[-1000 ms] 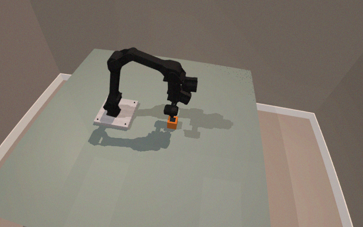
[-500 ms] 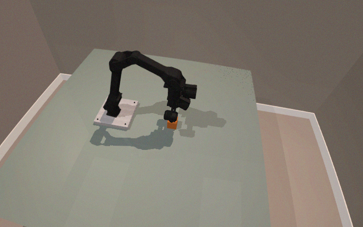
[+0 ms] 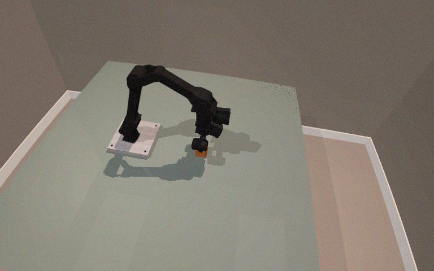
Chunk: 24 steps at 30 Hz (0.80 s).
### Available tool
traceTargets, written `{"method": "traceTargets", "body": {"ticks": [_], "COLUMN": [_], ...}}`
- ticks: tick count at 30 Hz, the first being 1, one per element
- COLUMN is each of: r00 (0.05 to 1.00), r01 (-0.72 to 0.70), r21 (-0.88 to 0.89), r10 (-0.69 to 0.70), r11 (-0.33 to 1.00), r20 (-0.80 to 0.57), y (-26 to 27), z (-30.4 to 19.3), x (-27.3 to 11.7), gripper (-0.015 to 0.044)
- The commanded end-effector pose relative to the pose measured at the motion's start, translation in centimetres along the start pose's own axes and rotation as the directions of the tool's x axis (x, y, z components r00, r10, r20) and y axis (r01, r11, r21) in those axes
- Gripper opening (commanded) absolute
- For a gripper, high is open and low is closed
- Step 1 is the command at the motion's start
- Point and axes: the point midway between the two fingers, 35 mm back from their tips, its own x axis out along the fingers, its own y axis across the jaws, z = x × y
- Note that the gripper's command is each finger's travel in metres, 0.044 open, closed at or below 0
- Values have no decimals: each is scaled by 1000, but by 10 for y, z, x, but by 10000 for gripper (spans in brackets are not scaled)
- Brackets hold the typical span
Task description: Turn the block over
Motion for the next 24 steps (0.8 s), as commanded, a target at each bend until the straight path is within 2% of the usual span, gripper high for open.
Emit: {"method": "traceTargets", "body": {"ticks": [1, 17, 24], "r00": [1000, 1000, 1000], "r01": [5, 5, 5], "r21": [-2, -2, -2], "r10": [-5, -5, -5], "r11": [1000, 1000, 1000], "r20": [-18, -18, -18], "y": [-1, -1, -1], "z": [-2, -3, -3], "x": [11, 33, 33], "gripper": [440, 440, 256]}}
